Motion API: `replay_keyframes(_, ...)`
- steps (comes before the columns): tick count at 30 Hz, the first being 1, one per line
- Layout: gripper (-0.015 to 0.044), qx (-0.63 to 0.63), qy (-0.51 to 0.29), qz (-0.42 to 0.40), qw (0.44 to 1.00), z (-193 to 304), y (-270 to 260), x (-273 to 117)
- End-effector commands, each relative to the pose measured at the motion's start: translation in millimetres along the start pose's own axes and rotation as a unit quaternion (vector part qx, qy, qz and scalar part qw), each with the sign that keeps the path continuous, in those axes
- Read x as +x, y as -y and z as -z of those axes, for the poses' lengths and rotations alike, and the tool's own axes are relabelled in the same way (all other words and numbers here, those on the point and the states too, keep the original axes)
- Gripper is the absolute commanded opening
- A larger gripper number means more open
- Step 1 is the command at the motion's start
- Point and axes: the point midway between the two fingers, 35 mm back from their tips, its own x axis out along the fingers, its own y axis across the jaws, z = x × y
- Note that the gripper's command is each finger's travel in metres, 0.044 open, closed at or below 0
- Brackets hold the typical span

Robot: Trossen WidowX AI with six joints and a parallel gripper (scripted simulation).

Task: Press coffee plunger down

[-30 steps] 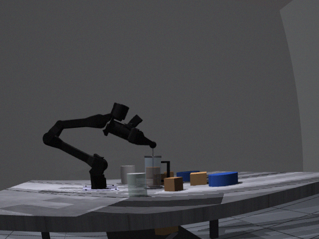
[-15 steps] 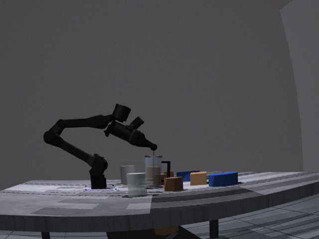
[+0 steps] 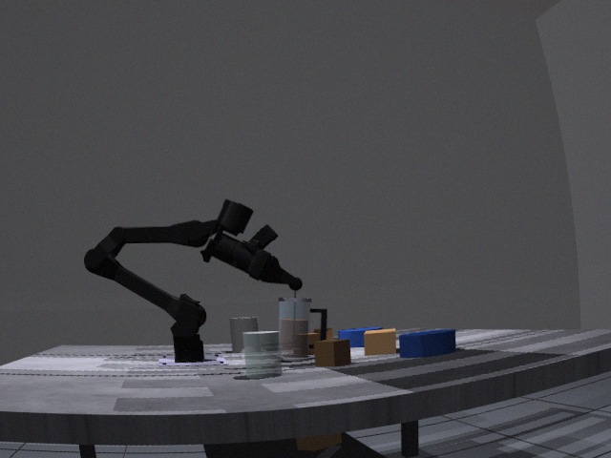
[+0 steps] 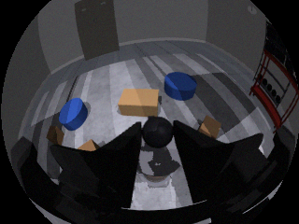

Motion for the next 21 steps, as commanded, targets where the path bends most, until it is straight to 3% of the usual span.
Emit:
replay_keyframes(1, 0.0118, -0.006, -0.011, 0.0, 1.0, 5.3, 0.0, 3.1)
replay_keyframes(21, 0.0118, -0.001, -0.003, 0.0, 1.0, -0.1, -0.1, 2.8)
